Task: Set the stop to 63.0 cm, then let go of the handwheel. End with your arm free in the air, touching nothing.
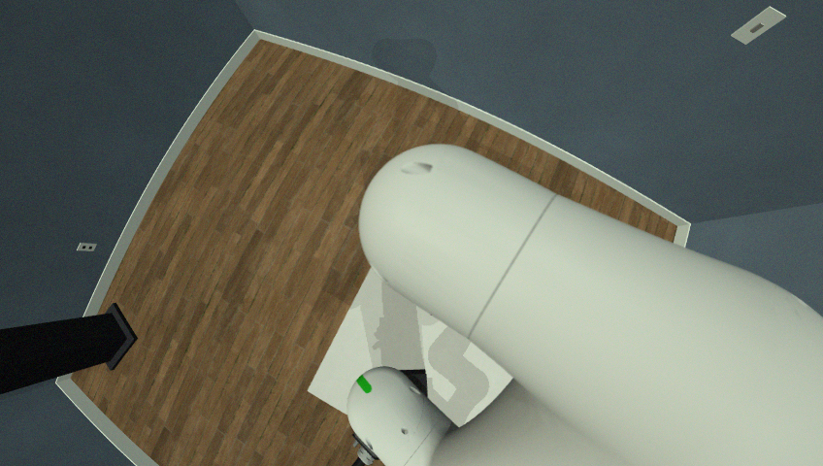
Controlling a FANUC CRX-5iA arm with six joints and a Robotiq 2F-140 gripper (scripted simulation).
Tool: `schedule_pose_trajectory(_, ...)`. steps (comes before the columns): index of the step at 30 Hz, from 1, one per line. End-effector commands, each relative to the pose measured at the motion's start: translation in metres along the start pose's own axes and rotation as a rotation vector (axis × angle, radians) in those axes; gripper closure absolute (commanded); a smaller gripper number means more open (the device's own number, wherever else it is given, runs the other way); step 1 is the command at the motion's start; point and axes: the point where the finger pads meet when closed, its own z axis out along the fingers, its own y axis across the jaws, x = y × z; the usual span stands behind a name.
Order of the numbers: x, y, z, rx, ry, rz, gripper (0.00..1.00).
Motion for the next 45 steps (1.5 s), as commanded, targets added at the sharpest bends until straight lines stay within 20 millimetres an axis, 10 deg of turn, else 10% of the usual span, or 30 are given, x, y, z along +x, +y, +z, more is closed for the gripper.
schedule_pose_trajectory(1,0.000,-0.008,-0.005,0.000,0.000,0.000,0.96)
schedule_pose_trajectory(25,0.000,-0.013,-0.043,0.000,0.000,0.000,0.96)
schedule_pose_trajectory(45,0.000,0.021,-0.057,0.000,0.000,0.000,0.96)
